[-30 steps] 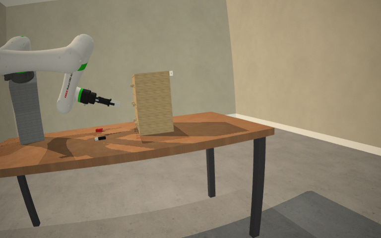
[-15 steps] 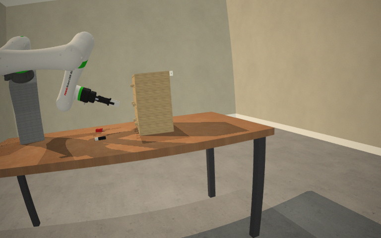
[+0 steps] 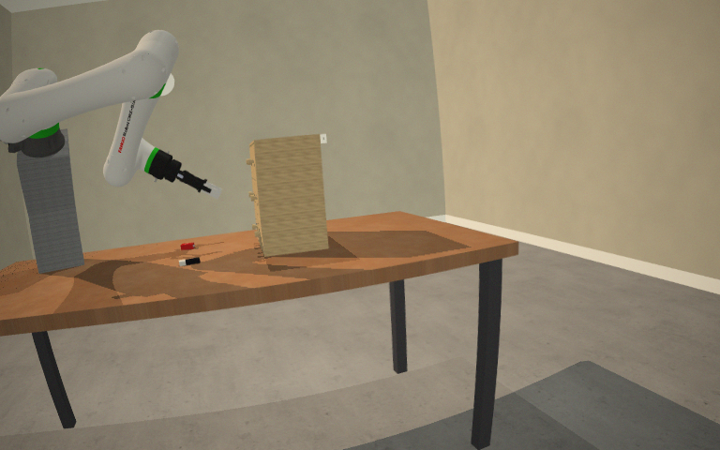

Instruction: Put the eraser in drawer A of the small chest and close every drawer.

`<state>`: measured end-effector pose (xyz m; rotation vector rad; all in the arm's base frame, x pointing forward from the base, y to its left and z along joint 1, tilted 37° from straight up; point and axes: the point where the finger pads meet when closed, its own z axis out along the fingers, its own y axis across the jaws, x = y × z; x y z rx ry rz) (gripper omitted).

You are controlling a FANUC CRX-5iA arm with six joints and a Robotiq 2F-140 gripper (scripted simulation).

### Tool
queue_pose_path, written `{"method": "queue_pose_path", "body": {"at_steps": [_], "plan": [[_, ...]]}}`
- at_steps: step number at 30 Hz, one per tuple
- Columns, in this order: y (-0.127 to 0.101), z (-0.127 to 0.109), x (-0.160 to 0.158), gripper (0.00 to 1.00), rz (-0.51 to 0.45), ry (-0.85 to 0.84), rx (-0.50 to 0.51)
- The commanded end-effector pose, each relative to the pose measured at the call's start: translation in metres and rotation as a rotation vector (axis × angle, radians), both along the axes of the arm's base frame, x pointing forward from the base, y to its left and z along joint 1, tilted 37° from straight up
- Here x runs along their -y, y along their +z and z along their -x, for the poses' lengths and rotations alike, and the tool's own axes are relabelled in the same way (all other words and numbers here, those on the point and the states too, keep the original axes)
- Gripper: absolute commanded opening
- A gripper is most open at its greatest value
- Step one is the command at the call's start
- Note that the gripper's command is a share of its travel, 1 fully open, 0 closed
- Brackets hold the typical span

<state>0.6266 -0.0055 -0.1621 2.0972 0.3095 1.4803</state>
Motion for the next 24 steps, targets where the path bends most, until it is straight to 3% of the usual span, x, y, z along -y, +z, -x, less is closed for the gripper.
{"method": "queue_pose_path", "body": {"at_steps": [1, 14, 24], "plan": [[0.003, 0.003, -0.003, 1.0, -0.006, -0.039, -0.053], [0.021, 0.039, -0.021, 1.0, -0.052, -0.245, -0.357], [0.03, 0.056, -0.029, 1.0, -0.074, -0.347, -0.507]]}}
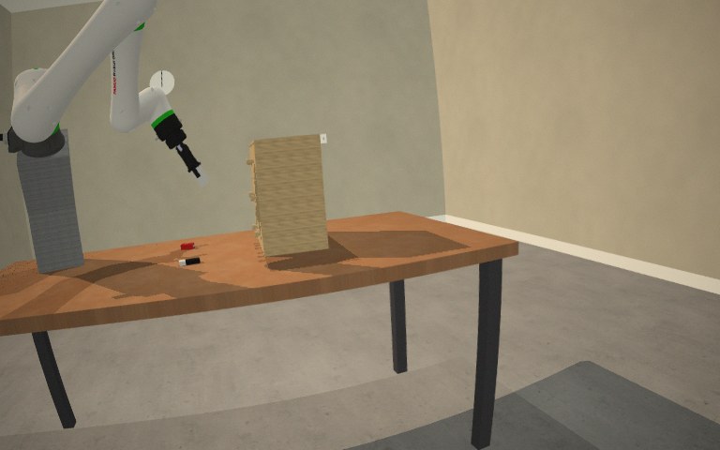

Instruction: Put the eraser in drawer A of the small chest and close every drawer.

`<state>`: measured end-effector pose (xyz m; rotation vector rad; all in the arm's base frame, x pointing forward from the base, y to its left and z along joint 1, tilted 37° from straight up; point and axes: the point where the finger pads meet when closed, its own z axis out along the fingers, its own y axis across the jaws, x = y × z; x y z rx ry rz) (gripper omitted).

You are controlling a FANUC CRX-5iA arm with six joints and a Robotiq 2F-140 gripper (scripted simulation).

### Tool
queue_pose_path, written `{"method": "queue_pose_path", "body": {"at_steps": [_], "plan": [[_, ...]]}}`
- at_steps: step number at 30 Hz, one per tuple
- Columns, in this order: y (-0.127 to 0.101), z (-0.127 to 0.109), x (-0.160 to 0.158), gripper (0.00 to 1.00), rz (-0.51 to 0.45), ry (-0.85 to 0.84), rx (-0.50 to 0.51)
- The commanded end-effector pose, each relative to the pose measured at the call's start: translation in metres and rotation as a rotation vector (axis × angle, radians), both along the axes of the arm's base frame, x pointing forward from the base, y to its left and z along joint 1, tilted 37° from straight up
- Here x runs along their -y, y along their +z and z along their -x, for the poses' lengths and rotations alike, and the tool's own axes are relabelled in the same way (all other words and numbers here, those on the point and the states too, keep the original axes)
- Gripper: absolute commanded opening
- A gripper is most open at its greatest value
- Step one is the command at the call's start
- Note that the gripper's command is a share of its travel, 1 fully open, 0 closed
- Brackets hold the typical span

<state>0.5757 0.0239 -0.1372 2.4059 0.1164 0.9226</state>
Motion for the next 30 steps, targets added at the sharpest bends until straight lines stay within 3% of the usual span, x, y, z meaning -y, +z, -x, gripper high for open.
{"method": "queue_pose_path", "body": {"at_steps": [1, 21, 30], "plan": [[0.006, 0.007, -0.001, 1.0, 0.019, -0.09, -0.115], [0.019, 0.033, -0.014, 1.0, -0.014, -0.238, -0.342], [0.022, 0.04, -0.017, 1.0, -0.023, -0.275, -0.398]]}}
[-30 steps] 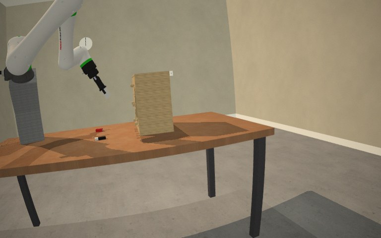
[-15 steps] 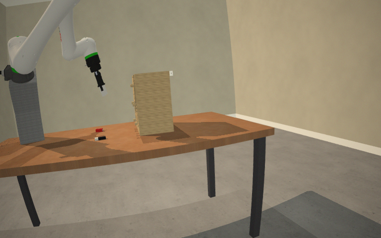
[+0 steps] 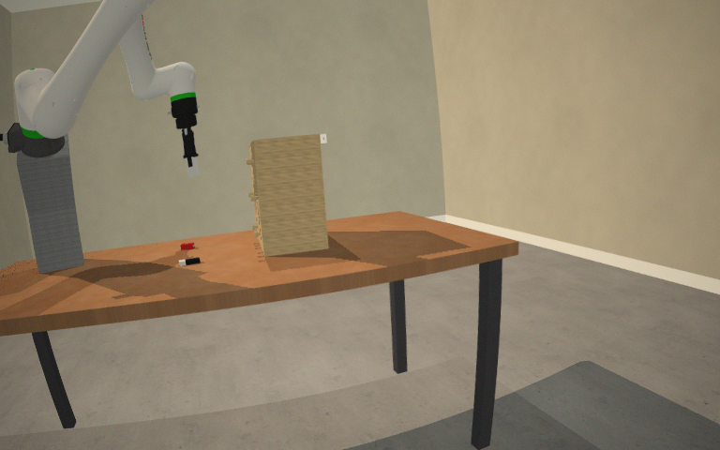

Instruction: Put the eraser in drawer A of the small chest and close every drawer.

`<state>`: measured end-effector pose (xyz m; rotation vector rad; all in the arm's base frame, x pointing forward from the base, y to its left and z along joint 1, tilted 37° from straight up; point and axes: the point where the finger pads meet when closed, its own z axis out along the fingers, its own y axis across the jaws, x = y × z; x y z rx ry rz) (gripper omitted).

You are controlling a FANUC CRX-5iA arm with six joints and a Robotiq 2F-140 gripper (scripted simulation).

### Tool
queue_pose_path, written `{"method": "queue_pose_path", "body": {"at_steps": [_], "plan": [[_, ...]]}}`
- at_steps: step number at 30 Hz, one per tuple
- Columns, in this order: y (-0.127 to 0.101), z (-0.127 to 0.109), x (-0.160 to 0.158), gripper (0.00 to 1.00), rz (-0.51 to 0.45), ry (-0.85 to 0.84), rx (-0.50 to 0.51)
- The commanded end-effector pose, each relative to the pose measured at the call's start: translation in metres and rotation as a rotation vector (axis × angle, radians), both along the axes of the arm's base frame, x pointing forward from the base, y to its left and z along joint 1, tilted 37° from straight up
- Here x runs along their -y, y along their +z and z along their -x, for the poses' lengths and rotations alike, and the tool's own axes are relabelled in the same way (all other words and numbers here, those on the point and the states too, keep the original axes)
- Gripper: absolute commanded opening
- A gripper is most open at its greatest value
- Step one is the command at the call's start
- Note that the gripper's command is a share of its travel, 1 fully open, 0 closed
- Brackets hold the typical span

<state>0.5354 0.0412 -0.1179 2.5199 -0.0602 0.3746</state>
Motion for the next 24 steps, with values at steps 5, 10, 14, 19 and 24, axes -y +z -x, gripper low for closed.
{"method": "queue_pose_path", "body": {"at_steps": [5, 10, 14, 19, 24], "plan": [[0.0043, 0.0021, -0.0009, 1.0, 0.003, -0.041, -0.06], [0.0047, 0.0033, -0.0017, 1.0, 0.001, -0.047, -0.069], [0.0047, 0.0035, -0.0017, 1.0, 0.001, -0.047, -0.07], [0.0047, 0.0035, -0.0017, 1.0, 0.001, -0.048, -0.07], [0.0048, 0.0036, -0.0016, 1.0, 0.001, -0.048, -0.07]]}}
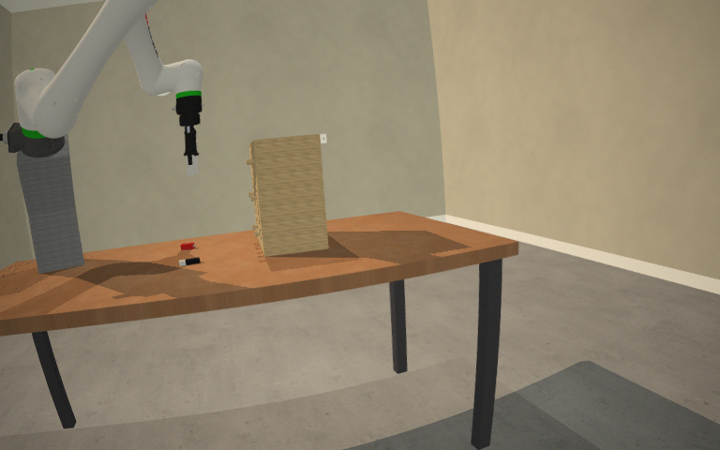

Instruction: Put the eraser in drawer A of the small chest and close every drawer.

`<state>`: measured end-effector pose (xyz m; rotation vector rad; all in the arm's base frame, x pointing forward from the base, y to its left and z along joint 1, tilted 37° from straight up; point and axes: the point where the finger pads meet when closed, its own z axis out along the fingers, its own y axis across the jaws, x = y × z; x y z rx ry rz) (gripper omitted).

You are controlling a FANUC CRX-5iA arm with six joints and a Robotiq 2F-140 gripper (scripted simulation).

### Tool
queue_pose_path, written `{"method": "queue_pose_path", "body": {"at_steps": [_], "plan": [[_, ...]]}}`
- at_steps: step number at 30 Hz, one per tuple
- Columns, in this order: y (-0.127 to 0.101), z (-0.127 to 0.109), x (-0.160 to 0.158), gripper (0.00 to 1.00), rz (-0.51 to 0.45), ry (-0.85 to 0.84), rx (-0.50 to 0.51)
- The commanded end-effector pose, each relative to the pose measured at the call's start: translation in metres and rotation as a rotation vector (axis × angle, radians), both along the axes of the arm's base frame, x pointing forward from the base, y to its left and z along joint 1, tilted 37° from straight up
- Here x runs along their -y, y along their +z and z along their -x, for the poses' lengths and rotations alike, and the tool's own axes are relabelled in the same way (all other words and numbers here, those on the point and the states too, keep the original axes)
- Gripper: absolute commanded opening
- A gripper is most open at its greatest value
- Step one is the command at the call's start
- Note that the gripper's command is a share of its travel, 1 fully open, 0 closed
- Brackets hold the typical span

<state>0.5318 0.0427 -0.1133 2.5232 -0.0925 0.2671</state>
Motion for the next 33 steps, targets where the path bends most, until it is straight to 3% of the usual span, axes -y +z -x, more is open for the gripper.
{"method": "queue_pose_path", "body": {"at_steps": [1, 21, 33], "plan": [[0.0, 0.0, 0.0, 1.0, 0.0, 0.0, 0.0], [0.021, 0.031, 0.039, 1.0, 0.0, 0.0, 0.0], [0.025, 0.037, 0.047, 1.0, 0.0, 0.0, 0.0]]}}
